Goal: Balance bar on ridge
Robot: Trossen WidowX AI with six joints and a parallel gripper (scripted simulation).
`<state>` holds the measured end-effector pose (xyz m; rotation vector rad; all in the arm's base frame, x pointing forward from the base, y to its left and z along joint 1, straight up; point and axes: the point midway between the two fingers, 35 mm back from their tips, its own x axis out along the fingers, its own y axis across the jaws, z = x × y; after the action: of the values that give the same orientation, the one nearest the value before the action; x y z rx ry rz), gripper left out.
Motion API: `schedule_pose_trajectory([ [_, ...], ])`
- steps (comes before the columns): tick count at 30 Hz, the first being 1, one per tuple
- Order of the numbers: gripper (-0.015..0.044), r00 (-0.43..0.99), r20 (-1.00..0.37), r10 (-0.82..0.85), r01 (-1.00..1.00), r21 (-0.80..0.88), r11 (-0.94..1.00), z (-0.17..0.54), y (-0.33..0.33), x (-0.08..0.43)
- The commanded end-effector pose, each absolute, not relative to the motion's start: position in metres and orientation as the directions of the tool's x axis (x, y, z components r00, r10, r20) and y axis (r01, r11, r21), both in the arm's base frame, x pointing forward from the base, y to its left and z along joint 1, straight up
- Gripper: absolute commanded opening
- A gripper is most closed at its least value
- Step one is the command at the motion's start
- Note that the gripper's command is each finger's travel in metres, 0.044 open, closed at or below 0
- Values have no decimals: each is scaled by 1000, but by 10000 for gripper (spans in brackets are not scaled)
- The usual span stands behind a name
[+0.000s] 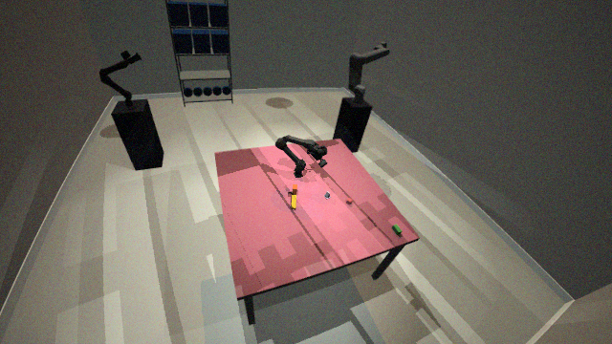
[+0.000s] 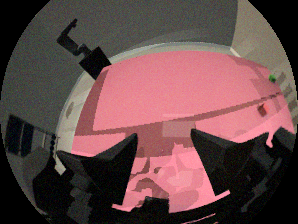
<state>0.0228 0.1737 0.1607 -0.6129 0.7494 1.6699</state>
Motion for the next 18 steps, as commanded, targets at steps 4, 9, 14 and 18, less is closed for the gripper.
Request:
schedule_pose_trajectory([
  [4,315,-121,-771,625,-985,173,23,167,174,53],
  [9,315,-60,-793,606,-975,177,134,170,171,74],
  [14,315,-7,-815,580,-953,181,243,172,166,94],
  [18,315,31,-832,554,-926,185,328,175,161,111],
])
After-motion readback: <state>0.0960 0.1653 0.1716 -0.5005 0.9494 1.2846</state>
